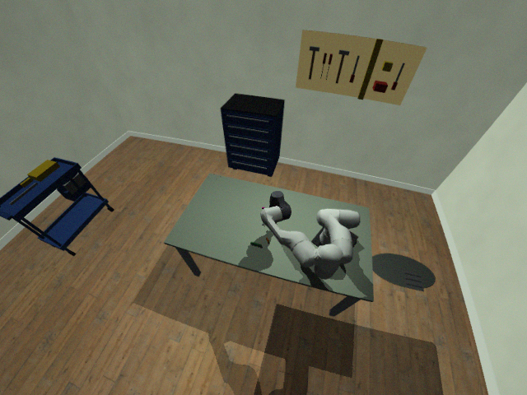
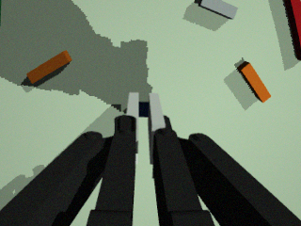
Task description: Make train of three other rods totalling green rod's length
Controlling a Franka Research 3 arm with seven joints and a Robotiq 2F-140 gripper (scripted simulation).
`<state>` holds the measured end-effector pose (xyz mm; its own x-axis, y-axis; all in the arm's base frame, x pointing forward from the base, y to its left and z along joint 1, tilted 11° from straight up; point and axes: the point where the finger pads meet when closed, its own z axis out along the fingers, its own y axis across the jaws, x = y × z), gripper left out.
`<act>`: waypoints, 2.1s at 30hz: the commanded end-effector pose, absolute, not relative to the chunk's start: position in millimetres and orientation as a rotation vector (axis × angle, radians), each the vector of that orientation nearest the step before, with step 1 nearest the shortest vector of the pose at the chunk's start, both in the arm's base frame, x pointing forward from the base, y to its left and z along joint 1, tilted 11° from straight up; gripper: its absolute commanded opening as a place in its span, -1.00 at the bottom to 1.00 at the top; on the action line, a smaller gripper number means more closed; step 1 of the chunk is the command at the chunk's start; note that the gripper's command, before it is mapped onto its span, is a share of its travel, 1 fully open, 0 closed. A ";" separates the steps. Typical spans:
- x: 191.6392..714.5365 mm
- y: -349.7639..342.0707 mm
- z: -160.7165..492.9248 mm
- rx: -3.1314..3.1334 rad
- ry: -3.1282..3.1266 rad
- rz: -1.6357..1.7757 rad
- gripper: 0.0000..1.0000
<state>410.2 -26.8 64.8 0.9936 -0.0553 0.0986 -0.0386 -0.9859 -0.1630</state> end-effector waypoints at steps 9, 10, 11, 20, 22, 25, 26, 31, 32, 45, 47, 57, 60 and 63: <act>410.7 -29.1 64.6 -2.979 0.068 -0.159 -0.94; 410.7 -29.1 64.6 -2.979 0.068 -0.159 -0.94; 410.7 -29.1 64.6 -2.979 0.068 -0.159 -0.94; 410.0 -29.9 64.4 -2.979 0.067 -0.159 -0.94; 409.7 -30.2 64.4 -2.979 0.066 -0.159 -0.94; 409.6 -30.4 64.3 -2.979 0.066 -0.159 -0.94; 409.5 -30.5 64.3 -2.979 0.066 -0.159 -0.94; 409.3 -30.7 64.2 -2.979 0.066 -0.159 -0.94; 409.3 -30.7 64.2 -2.979 0.066 -0.159 -0.94; 409.3 -30.7 64.2 -2.979 0.066 -0.159 -0.94; 409.3 -30.7 64.2 -2.979 0.066 -0.159 -0.94; 409.6 -30.3 61.8 -2.979 0.066 -0.159 -0.94; 409.7 -30.1 60.2 -2.979 0.066 -0.159 -0.94; 410.0 -29.7 57.5 -2.979 0.066 -0.159 -0.94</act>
